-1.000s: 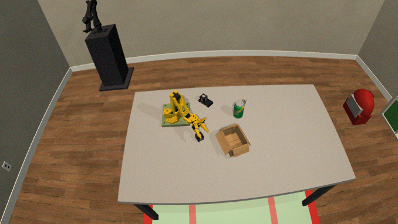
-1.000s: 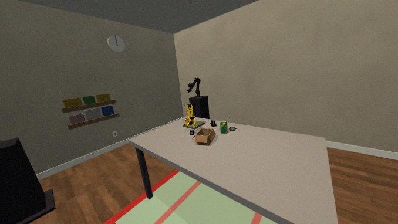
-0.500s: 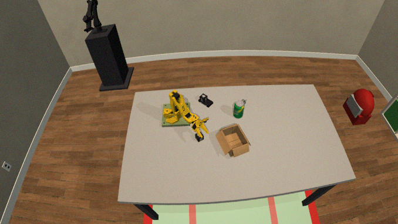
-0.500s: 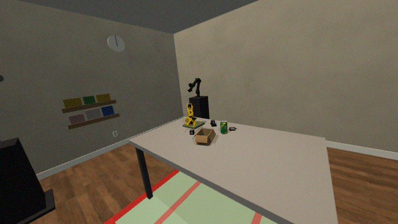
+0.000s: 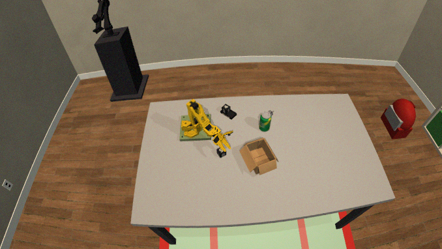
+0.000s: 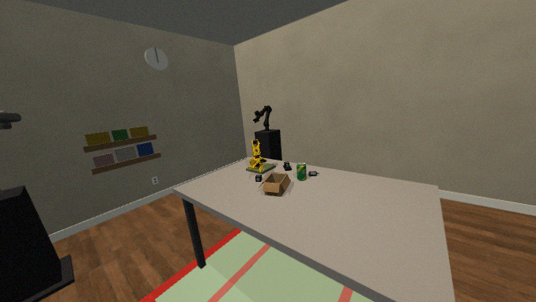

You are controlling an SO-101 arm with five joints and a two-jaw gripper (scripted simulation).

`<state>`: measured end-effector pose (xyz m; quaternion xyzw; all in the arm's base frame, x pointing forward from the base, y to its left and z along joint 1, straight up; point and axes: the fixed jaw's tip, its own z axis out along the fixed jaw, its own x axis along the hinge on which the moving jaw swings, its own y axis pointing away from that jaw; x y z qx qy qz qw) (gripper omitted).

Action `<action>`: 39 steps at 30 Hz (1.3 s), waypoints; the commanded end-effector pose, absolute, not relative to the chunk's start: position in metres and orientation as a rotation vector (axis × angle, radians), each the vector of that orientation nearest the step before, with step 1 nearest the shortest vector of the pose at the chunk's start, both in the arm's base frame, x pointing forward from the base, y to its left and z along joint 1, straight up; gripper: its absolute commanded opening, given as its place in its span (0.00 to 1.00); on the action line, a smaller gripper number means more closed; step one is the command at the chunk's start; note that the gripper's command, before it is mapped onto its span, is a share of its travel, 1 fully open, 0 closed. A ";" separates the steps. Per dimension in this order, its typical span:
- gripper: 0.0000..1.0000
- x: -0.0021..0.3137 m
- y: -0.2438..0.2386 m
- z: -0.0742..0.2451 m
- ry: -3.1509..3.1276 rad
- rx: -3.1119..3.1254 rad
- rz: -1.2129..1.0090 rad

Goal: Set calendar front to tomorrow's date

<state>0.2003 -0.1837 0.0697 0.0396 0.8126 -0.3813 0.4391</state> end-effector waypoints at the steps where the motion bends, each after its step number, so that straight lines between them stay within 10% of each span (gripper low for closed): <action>1: 0.35 0.196 -0.185 0.073 2.104 -0.131 -0.995; 39: 0.35 0.178 -0.182 0.083 2.187 -0.870 -1.263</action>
